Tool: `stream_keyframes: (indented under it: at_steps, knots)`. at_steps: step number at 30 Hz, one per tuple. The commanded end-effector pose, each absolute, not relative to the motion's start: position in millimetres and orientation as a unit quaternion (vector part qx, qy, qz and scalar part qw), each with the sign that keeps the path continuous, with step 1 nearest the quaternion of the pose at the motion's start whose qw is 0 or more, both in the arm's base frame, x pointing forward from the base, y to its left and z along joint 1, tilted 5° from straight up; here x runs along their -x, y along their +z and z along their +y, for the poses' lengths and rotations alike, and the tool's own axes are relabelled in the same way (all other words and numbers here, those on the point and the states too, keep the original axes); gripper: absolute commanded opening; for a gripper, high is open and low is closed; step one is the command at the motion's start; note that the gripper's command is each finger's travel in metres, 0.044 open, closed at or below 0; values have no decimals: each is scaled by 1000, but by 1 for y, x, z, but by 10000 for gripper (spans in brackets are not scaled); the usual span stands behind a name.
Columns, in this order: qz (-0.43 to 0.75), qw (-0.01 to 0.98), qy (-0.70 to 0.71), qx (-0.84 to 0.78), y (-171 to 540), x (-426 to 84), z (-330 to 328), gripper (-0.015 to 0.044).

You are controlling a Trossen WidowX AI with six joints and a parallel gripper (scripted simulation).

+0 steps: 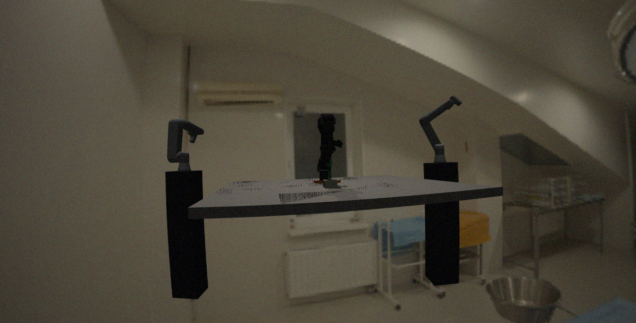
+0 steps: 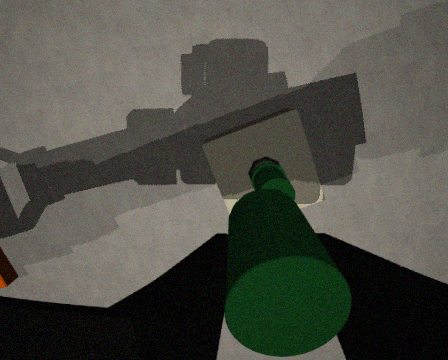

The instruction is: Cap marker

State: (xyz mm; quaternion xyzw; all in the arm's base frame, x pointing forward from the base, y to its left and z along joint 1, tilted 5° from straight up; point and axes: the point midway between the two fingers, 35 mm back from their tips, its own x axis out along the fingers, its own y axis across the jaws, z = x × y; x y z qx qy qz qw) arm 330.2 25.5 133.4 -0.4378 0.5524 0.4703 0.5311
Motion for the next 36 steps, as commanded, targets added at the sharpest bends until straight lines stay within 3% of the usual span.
stream_keyframes:
  at_steps: [1, 36]
  knots:
    - [553, 532, 471, 436, 136, -338, 27, 0]
    - [553, 532, 471, 436, 96, -339, 28, 0]
